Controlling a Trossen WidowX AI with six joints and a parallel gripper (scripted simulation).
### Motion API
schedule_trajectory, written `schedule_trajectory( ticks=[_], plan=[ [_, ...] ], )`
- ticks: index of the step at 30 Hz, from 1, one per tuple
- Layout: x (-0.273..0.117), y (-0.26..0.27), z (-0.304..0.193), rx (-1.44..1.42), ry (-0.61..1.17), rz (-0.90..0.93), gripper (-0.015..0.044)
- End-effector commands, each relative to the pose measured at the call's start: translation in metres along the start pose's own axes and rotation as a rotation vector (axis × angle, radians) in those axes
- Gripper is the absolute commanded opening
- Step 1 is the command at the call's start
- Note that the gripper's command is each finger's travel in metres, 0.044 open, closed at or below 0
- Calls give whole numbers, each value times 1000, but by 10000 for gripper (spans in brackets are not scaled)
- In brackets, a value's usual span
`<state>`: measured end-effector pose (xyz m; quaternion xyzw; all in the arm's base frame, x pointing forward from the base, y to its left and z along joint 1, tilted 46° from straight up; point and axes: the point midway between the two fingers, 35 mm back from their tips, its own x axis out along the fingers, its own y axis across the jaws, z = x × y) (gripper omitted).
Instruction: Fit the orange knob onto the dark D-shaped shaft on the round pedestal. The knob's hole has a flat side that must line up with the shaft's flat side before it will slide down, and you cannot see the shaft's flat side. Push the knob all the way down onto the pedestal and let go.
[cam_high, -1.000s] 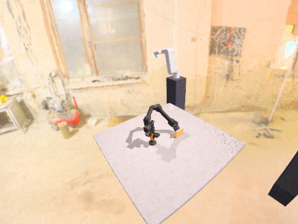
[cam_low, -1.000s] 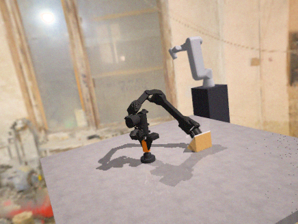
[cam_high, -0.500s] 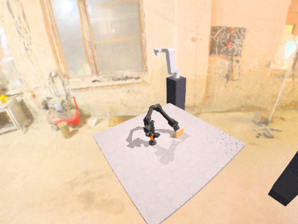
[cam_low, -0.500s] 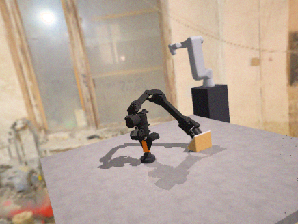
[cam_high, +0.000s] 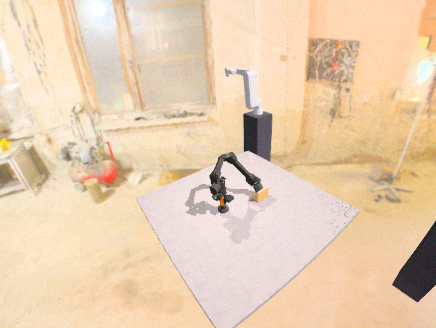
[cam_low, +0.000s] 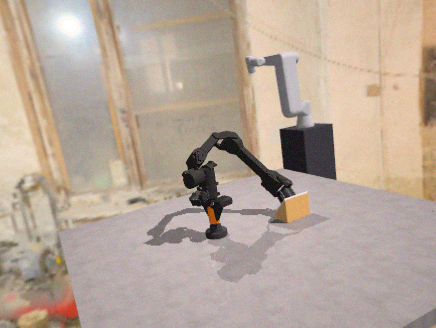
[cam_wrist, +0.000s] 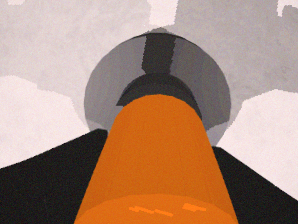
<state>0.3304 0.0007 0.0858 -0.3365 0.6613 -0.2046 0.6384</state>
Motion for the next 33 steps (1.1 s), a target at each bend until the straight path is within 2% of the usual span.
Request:
schedule_trajectory(
  ticks=[1,22,33],
  plan=[
    [4,1,-1,32,-1,-3,0],
    [10,1,-1,-28,-1,-4,0],
    [10,1,-1,-28,-1,-4,289]
  ],
)
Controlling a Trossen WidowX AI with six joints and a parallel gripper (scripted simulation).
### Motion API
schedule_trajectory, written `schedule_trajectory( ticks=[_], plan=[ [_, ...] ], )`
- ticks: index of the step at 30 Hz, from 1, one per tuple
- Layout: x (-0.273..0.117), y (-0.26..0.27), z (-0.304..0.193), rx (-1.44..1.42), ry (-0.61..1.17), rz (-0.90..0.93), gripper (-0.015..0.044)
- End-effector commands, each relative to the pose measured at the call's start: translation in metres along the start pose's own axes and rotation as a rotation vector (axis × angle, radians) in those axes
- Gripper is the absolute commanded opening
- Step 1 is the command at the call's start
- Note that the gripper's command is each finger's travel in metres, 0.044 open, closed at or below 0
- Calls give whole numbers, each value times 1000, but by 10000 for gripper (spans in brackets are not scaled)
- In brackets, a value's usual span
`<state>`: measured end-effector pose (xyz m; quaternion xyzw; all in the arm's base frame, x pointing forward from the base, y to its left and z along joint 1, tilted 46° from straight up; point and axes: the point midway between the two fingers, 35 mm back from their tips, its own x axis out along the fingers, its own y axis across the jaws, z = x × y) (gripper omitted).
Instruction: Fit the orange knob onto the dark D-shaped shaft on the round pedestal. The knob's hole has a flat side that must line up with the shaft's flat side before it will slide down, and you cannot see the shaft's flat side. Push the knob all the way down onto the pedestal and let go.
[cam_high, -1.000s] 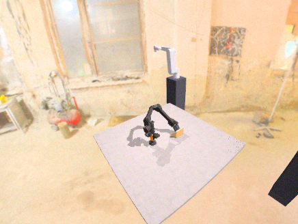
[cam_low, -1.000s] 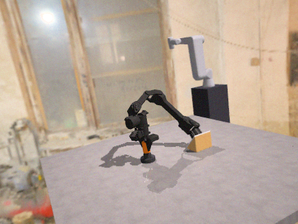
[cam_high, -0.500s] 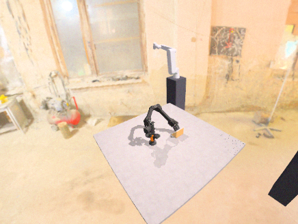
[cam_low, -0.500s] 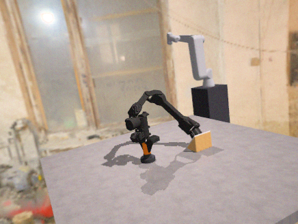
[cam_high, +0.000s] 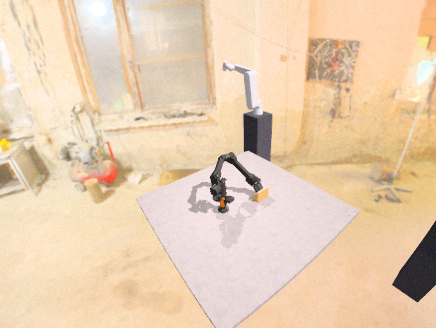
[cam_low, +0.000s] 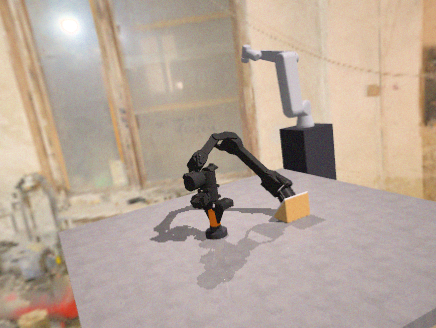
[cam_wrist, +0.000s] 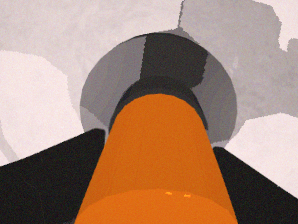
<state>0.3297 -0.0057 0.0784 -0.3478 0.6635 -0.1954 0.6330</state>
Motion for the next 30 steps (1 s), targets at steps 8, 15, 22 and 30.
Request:
schedule_trajectory(
  ticks=[8,15,22,30],
  plan=[
    [0,0,0,3,0,0,440],
    [0,0,0,3,0,0,440],
    [-76,1,2,-106,-28,-4,440],
    [-95,2,2,-133,-34,-8,440]
  ],
)
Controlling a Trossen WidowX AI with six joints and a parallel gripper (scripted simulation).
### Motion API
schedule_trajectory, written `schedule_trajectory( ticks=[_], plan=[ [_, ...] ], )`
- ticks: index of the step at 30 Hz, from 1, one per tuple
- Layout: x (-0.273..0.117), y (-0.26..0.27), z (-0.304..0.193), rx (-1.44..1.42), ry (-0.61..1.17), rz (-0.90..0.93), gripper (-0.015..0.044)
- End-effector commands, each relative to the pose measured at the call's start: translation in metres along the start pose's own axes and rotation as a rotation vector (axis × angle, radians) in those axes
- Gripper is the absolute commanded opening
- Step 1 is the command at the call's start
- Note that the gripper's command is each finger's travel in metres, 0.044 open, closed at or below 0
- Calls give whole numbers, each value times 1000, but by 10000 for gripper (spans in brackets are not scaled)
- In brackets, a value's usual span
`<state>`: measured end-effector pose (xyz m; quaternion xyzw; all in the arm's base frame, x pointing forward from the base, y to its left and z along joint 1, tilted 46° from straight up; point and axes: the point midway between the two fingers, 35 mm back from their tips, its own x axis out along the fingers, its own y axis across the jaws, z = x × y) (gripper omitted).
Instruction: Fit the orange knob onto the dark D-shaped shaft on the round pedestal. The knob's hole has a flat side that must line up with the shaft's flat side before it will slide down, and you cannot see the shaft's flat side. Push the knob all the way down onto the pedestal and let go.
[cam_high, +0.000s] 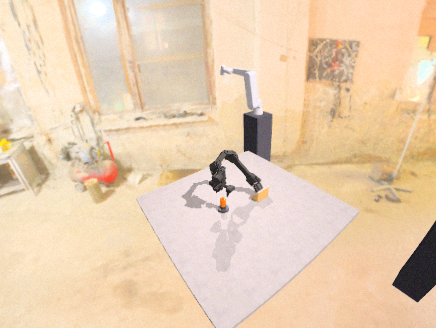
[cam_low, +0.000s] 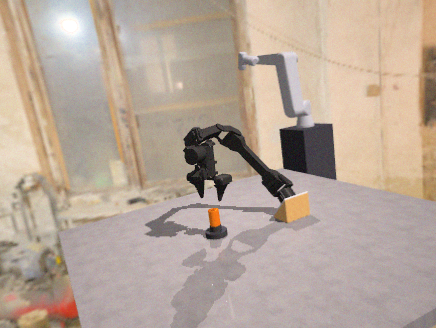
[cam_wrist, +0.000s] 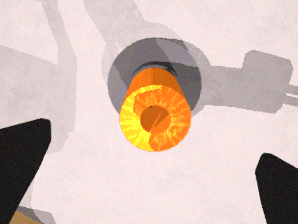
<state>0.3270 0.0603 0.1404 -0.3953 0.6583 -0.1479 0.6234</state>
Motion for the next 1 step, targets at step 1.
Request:
schedule_trajectory(
  ticks=[1],
  plan=[
    [-4,0,0,-5,11,3,440]
  ],
)
